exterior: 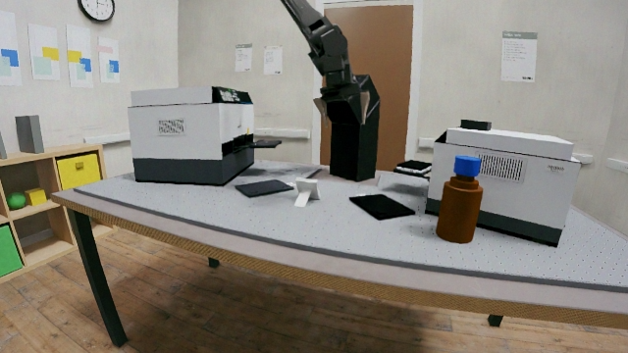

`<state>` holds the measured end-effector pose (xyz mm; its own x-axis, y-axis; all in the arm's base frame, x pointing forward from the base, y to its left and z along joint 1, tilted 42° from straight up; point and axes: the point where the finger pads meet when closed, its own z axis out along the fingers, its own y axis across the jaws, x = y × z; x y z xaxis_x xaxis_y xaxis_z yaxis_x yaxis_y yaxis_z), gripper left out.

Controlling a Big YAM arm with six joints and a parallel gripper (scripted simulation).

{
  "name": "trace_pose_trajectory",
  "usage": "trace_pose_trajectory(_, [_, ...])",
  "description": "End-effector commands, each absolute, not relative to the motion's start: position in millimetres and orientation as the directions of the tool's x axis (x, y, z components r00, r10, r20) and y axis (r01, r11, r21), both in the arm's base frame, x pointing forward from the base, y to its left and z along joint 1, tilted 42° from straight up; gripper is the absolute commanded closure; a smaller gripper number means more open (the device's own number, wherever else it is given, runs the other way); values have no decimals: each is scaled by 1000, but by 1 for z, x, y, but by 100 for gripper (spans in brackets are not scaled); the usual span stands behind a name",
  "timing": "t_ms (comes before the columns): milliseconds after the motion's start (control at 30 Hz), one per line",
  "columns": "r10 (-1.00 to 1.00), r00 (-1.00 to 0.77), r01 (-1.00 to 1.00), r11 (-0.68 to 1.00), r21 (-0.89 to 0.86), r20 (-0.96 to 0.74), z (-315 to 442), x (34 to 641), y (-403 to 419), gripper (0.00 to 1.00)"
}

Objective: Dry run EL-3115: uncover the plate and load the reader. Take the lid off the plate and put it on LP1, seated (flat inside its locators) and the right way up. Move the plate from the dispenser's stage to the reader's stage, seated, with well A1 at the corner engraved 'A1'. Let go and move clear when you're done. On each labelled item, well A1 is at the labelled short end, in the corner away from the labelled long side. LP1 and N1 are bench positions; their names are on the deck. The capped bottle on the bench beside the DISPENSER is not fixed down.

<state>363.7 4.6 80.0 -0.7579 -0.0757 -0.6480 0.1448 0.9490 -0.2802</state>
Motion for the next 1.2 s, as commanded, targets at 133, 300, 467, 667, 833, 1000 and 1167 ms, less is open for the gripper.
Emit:
trace_pose_trajectory(133, [-38,-761,198,937,-287,-647,80,346,-15,0])
trace_pose_trajectory(300, [-3,-776,226,932,-284,-630,72,327,-21,0])
trace_pose_trajectory(467, [10,-781,255,918,-304,-624,69,312,-35,0])
trace_pose_trajectory(667, [34,-792,274,912,-305,-609,65,303,-34,0])
trace_pose_trajectory(833, [23,-793,269,910,-316,-609,55,280,-50,0])
trace_pose_trajectory(1000, [82,-815,327,882,-339,-574,50,268,-54,0])
trace_pose_trajectory(1167, [75,-810,320,888,-331,-581,45,257,-59,0])
